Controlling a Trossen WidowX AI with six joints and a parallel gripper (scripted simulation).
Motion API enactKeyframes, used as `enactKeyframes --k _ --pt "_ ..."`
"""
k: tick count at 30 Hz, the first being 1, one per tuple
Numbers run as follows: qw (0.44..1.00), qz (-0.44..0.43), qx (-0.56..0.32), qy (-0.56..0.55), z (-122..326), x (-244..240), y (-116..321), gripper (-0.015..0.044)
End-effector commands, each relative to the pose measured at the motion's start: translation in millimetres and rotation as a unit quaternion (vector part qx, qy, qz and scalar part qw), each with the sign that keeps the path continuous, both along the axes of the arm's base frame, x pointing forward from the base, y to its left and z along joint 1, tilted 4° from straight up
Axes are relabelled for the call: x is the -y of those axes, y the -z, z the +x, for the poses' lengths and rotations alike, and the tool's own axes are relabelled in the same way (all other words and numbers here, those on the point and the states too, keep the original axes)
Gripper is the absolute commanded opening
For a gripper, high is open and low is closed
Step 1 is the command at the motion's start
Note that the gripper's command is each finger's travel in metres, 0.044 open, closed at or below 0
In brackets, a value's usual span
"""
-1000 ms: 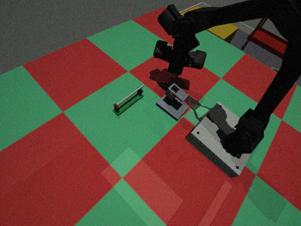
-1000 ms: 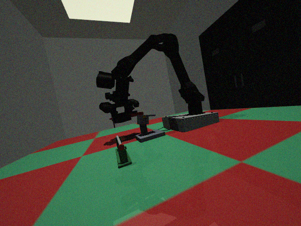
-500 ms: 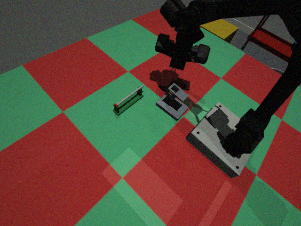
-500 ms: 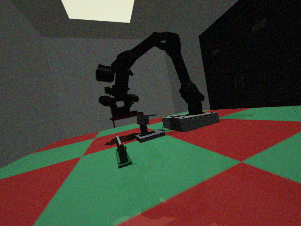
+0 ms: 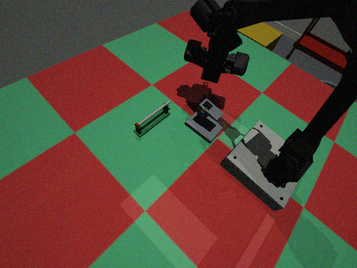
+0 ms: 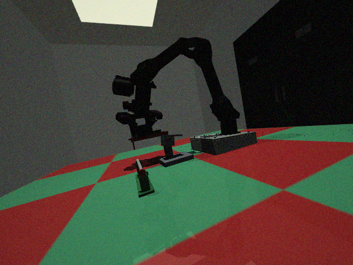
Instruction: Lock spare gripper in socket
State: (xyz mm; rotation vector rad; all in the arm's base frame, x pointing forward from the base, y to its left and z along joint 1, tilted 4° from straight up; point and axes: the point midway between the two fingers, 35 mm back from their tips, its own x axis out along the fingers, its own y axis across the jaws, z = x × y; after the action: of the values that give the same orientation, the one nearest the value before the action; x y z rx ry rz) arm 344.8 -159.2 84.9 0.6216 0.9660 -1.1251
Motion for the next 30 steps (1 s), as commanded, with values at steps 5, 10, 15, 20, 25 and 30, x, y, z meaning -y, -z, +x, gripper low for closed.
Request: enactKeyframes --k 5,10,15,20,25,30 --pt "0.998 -0.012 -0.043 -0.052 -4 -10 0 0.0" --pt "0.986 -0.027 -0.106 -0.126 -10 -25 0 0.0" --pt "0.964 -0.041 -0.169 -0.202 -17 -39 -2 0.0" --pt "0.932 -0.055 -0.231 -0.275 -24 -52 -4 0.0" --pt "0.889 -0.068 -0.291 -0.346 -31 -65 -7 0.0" --pt "0.837 -0.08 -0.35 -0.413 -38 -76 -12 0.0"
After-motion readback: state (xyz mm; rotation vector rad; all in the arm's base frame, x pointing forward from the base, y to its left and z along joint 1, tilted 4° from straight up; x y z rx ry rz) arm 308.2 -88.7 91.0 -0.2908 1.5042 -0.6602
